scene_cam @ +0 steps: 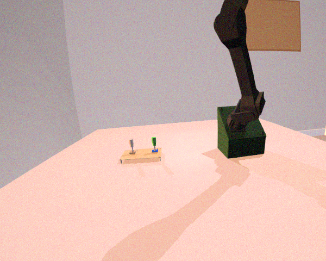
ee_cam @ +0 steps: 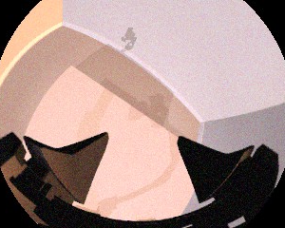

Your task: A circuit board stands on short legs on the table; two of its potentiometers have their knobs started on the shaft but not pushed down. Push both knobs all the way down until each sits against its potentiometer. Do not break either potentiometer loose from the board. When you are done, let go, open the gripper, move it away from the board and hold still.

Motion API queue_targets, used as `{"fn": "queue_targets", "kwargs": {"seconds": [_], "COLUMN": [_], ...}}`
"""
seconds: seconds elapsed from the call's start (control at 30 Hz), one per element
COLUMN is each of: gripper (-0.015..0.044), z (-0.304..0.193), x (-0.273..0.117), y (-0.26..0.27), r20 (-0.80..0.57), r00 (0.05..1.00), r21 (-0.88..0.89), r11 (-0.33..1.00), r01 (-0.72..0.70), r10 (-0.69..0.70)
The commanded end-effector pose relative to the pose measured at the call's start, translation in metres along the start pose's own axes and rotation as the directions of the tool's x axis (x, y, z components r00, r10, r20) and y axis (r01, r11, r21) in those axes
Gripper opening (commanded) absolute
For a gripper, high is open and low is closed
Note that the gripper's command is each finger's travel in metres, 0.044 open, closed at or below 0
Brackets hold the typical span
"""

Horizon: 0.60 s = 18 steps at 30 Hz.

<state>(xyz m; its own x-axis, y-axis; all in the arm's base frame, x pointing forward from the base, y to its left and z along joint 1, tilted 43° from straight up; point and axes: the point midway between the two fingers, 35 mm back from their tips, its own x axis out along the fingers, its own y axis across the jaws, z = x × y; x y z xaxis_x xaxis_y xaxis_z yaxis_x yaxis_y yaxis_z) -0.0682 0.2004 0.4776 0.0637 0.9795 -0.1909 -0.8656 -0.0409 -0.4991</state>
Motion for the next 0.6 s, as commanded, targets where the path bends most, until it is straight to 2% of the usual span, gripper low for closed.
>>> {"fn": "queue_targets", "kwargs": {"seconds": [0.0, 0.23, 0.47, 0.57], "gripper": [0.0374, 0.0190, 0.0006, 0.0000], "z": [0.000, -0.009, -0.029, -0.040], "x": [0.000, 0.018, 0.051, 0.066], "y": [0.000, -0.002, -0.001, -0.002], "r20": [-0.001, -0.063, -0.188, -0.243], "r00": [1.000, 0.998, 0.980, 0.966], "r21": [0.000, 0.011, -0.034, -0.047], "r11": [1.000, 0.999, 0.997, 0.996], "r01": [0.001, 0.033, 0.066, 0.076], "r10": [-0.001, -0.033, -0.071, -0.085]}}
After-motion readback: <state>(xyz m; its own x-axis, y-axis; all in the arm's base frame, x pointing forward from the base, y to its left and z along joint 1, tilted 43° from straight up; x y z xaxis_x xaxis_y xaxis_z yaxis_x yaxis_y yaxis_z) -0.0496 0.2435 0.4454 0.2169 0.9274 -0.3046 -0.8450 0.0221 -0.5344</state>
